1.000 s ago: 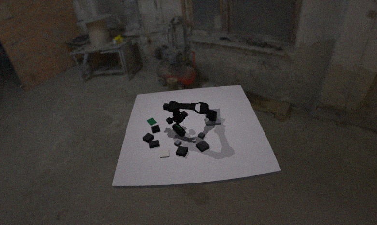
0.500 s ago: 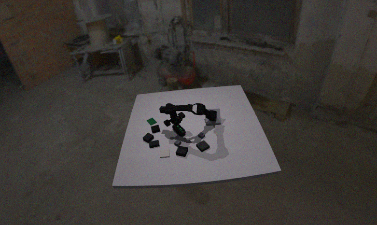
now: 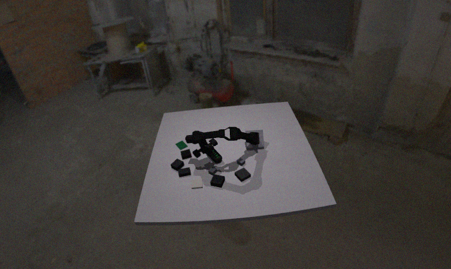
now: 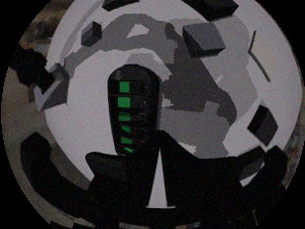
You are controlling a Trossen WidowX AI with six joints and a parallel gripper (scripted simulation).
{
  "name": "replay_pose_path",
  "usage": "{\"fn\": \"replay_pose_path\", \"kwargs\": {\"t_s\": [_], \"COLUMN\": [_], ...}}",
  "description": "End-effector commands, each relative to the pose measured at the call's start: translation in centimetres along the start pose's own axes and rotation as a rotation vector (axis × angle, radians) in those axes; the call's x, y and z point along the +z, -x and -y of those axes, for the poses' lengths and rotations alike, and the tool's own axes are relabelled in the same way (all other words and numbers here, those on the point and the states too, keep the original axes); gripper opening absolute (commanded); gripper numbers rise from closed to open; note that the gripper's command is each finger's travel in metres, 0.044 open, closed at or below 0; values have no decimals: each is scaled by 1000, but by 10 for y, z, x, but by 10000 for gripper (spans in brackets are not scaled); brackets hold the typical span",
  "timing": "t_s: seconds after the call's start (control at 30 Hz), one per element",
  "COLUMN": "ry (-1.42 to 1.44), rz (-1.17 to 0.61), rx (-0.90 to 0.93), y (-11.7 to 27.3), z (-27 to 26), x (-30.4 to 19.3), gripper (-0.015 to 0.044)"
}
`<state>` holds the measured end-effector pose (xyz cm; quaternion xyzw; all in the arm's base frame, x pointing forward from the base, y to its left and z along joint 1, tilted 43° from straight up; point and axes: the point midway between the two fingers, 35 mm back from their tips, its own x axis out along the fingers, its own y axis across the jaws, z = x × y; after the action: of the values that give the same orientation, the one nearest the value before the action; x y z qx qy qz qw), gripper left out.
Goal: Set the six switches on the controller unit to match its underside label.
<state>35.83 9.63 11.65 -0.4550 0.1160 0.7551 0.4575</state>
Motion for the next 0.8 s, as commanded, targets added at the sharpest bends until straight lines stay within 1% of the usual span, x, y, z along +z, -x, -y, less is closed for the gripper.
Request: {"fn": "replay_pose_path", "kwargs": {"t_s": [0.0, 0.53, 0.77], "ry": [-5, -5, -5], "rz": [-2, 1, 1], "rx": [7, 6, 6], "y": [-8, -38, -40], "z": [1, 8, 7], "x": [0, 0, 0], "gripper": [0, 0, 0]}}
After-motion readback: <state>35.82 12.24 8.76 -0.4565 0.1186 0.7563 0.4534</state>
